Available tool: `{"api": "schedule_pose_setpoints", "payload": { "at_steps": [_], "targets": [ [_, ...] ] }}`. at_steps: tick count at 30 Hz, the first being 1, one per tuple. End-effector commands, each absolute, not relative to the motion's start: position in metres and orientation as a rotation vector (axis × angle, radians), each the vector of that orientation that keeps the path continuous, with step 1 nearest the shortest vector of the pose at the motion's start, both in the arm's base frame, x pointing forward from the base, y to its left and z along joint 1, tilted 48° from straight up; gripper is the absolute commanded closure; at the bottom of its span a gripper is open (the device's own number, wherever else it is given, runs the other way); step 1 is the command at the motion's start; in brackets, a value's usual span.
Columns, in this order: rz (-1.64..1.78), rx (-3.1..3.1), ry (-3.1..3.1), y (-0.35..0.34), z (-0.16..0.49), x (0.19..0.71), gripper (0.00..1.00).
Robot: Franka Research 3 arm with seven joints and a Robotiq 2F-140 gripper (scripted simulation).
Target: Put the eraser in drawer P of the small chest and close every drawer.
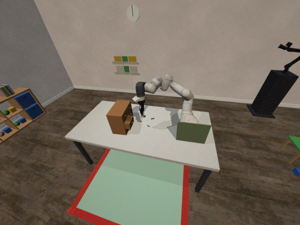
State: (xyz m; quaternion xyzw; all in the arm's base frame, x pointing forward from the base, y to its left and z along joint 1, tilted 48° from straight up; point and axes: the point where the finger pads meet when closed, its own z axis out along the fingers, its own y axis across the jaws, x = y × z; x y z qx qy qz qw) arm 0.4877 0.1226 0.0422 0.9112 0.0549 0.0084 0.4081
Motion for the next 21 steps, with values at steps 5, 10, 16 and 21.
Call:
{"api": "schedule_pose_setpoints", "payload": {
  "at_steps": [5,10,16,21],
  "targets": [
    [0.087,2.299,0.166,0.1229,0.0421,0.4876,0.89],
    [0.168,2.298,0.202,0.1220,0.0415,0.4861,0.89],
    [0.256,2.293,0.241,0.1210,0.0408,0.4846,0.89],
    [0.395,2.280,0.303,0.1194,0.0397,0.4822,0.89]
  ]
}}
